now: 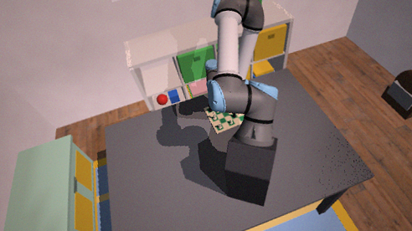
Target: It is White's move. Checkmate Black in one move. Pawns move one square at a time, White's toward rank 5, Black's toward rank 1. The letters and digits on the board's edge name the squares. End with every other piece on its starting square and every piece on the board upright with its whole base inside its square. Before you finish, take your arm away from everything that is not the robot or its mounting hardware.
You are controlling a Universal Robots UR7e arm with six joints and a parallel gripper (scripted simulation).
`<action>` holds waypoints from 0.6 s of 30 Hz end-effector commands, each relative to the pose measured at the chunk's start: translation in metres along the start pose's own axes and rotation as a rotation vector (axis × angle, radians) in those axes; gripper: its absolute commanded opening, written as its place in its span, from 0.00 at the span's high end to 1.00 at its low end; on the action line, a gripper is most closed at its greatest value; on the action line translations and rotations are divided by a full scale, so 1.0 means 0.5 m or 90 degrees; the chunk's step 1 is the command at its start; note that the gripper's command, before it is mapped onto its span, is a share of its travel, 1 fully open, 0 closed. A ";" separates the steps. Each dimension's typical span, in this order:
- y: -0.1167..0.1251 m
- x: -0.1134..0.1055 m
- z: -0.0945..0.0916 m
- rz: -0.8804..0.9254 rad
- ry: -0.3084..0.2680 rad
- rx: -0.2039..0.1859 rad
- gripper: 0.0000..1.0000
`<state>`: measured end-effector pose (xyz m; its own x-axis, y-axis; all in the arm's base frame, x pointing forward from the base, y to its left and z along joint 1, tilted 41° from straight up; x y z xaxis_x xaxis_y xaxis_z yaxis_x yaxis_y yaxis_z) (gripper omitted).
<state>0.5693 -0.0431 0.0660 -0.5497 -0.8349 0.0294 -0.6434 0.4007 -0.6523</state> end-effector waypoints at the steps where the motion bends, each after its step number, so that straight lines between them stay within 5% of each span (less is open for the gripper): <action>1: -0.001 0.000 0.002 0.000 0.000 0.001 1.00; 18: -0.001 0.000 0.005 0.000 0.000 0.001 1.00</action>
<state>0.5710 -0.0442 0.0637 -0.5497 -0.8348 0.0294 -0.6435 0.4007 -0.6522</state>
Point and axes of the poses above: the point where the finger pads meet when closed, its own z axis out along the fingers, its own y axis across the jaws, x = y × z, the point moved 5 cm from there along -z, back along the fingers, and after that the axes turned 7 degrees about -z, right-handed, at the moved point
